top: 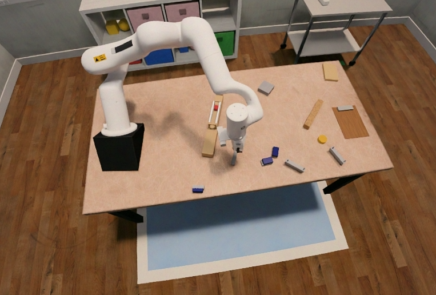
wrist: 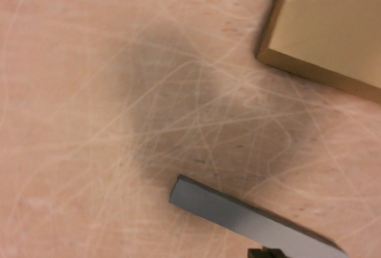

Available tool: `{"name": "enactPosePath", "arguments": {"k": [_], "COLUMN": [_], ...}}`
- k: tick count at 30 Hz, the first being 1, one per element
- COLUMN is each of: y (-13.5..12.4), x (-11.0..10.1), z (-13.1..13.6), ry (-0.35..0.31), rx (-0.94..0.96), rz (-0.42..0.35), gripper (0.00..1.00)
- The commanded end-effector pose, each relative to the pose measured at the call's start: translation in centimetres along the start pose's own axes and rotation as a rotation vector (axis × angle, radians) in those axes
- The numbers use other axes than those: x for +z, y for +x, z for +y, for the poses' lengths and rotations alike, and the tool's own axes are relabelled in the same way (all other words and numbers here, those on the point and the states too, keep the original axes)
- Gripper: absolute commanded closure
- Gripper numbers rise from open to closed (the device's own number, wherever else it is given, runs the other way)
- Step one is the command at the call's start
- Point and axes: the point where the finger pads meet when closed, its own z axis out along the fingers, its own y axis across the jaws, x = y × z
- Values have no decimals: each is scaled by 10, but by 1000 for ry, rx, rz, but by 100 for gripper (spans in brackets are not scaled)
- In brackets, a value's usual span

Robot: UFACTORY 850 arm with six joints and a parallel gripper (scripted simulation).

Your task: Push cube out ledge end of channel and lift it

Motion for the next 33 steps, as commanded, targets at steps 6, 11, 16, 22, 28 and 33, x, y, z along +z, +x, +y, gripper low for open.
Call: {"name": "enactPosePath", "arguments": {"k": [6, 11, 16, 22, 28, 33], "y": [3, 5, 7, 8, 8, 9], "x": [-1, -1, -2, -2, -2, -2], "z": [-10, -15, -19, -22, -24, -24], "ry": [10, 10, 10, 9, 10, 19], "rx": [528, 727, 982, 1186, 1529, 1776], "rz": [8, -3, -13, -19, -19, -5], "gripper": [100, 100, 100, 100, 100, 100]}}
